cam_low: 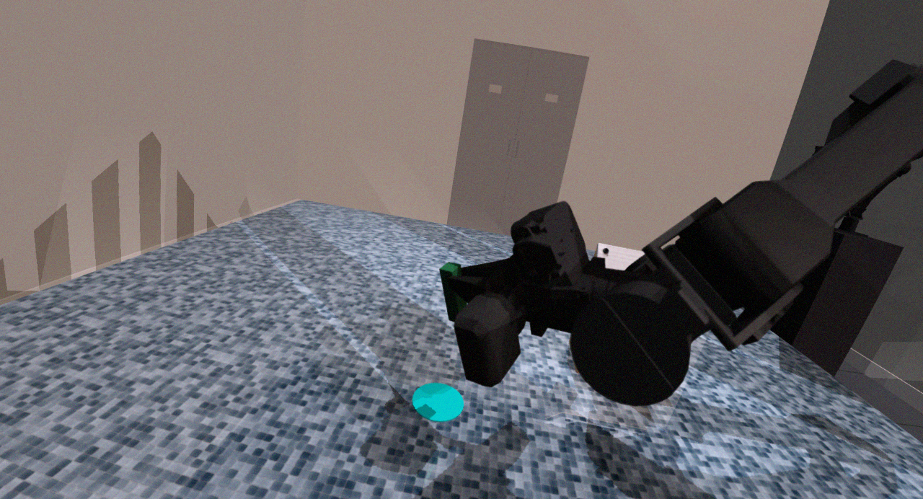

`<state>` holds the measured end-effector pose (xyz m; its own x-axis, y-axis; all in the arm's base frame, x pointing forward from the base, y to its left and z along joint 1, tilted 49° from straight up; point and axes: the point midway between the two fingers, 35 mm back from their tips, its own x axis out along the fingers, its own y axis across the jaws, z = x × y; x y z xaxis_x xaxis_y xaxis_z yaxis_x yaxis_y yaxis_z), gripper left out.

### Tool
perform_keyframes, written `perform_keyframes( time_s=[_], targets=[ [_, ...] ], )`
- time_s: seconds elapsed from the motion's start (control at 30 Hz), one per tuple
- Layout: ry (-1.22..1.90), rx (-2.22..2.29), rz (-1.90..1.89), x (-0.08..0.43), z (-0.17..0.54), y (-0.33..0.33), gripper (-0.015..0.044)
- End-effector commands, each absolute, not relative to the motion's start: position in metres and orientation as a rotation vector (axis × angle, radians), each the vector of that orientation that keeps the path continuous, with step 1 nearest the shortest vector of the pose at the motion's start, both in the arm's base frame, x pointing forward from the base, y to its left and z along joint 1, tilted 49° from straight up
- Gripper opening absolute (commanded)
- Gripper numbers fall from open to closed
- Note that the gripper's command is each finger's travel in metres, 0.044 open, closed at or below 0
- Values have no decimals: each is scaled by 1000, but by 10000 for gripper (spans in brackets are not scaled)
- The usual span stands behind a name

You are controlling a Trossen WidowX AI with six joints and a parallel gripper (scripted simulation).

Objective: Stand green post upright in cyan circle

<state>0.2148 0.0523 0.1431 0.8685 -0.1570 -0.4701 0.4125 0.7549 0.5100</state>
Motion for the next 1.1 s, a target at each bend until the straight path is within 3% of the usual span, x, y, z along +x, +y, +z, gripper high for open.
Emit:
perform_keyframes(
  time_s=[0.0,1.07],
  targets=[
    [396,667,-323,213,141,52,23],
    [210,859,-302,206,153,51,23]
  ],
)
